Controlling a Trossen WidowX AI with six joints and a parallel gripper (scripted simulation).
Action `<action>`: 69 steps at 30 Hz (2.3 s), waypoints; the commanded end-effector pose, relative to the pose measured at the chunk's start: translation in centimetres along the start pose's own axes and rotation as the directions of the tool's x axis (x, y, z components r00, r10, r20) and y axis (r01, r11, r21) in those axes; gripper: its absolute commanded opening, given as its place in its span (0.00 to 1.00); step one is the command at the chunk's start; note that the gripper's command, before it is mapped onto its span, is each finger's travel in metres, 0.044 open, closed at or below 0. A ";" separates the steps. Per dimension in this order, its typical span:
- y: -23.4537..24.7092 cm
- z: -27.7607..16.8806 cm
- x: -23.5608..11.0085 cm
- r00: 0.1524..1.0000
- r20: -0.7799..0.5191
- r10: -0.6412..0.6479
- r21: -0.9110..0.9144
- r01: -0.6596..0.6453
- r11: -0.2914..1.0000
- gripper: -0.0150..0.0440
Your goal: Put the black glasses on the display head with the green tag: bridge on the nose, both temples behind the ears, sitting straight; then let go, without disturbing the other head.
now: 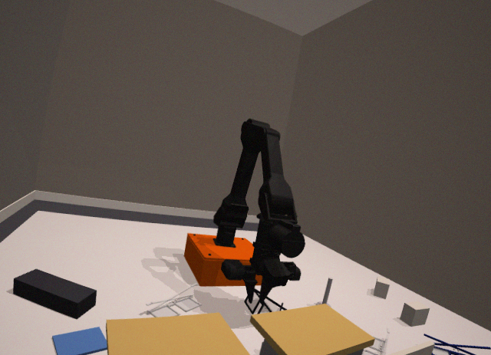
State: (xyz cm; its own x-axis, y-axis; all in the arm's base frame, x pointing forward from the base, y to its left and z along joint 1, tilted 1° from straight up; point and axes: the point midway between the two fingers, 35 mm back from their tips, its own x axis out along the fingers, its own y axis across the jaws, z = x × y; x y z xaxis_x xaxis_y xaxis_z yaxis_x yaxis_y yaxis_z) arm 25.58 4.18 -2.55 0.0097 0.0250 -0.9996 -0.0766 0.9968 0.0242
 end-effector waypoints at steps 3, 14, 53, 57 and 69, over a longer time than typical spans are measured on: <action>-0.1 -0.3 0.3 1.000 -0.008 -0.003 -0.005 0.003 1.000 0.46; 0.2 -0.2 0.3 1.000 -0.007 -0.001 -0.006 0.000 1.000 0.42; 0.2 0.1 -10.0 1.000 -0.007 -0.003 -0.005 0.003 1.000 0.25; 0.5 0.2 -10.0 1.000 -0.007 -0.003 -0.005 0.003 1.000 0.25; 5.5 0.2 -10.1 1.000 -0.006 0.000 -0.005 0.000 1.000 0.25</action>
State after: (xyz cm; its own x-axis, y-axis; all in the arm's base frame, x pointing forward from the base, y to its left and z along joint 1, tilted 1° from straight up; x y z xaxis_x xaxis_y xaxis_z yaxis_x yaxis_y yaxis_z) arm 25.30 8.18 7.57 0.0036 0.0230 -0.9997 -0.0829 0.9963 0.0226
